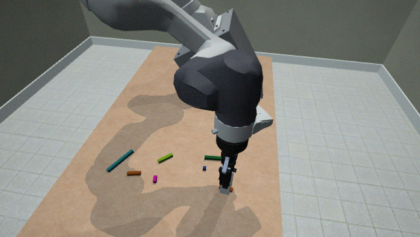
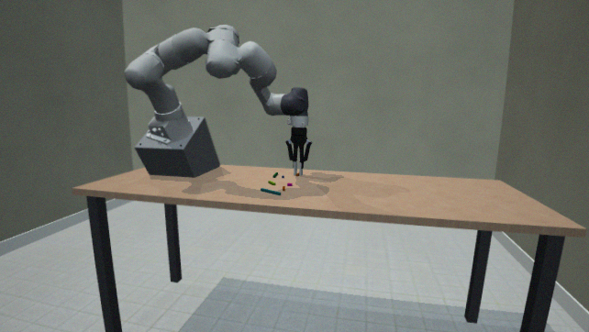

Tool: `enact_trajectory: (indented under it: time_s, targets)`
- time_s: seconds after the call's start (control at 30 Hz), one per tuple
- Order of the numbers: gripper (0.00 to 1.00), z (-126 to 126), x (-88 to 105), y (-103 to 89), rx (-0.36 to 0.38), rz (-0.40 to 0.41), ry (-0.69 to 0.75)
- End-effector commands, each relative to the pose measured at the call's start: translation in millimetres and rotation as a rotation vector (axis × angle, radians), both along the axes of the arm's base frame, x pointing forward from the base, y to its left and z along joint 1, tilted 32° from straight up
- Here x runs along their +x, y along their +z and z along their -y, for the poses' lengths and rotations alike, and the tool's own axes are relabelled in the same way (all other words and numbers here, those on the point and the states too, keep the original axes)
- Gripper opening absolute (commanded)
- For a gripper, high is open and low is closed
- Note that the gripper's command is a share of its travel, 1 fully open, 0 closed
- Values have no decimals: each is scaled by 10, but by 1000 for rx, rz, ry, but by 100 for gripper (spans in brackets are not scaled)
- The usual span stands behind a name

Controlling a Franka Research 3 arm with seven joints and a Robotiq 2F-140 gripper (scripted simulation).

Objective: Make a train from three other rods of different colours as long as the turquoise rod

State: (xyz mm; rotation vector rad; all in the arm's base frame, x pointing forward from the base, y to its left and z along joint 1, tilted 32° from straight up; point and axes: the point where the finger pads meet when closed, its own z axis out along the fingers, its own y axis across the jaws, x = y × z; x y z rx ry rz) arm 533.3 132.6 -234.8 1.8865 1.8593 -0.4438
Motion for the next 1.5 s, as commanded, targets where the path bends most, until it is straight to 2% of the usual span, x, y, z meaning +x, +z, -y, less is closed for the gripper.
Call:
enact_trajectory:
  time_s: [0.0, 0.97, 1.0, 1.47]
  targets:
    - [15, 11, 20, -8, 1, 3, 1]
    - [15, 11, 20, -8, 1, 3, 1]
    - [3, 11, 20, -8, 1, 3, 1]
    - [3, 11, 20, -8, 1, 3, 1]
